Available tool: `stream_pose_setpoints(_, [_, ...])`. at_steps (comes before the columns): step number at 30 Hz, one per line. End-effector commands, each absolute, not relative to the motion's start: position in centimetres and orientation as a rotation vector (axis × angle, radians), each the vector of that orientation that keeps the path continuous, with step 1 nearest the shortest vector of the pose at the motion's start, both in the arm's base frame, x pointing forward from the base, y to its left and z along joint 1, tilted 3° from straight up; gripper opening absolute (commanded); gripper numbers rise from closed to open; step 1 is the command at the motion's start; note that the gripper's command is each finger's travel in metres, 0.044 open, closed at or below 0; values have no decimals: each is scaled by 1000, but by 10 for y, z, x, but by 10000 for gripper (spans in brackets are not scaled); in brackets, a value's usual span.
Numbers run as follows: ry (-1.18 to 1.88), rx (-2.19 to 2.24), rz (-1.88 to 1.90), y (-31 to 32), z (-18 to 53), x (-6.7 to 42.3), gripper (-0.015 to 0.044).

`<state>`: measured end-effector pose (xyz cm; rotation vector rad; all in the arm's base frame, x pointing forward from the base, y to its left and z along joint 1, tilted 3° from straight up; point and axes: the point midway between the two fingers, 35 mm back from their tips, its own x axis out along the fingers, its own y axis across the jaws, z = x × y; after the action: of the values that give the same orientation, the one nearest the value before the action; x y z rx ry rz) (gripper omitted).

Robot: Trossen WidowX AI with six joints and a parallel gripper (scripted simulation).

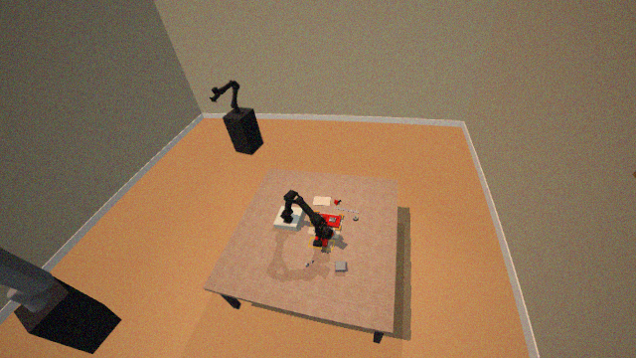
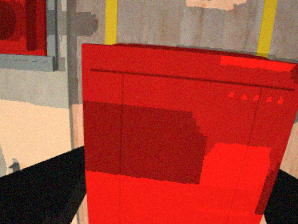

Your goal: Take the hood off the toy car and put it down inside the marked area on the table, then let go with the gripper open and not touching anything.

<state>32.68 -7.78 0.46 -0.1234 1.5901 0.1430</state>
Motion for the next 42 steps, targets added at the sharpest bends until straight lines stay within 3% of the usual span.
stream_pose_setpoints(1, [1596, -127, 144, -78, 1, 325, 0])
stream_pose_setpoints(42, [1596, -127, 144, -78, -18, 324, 0])
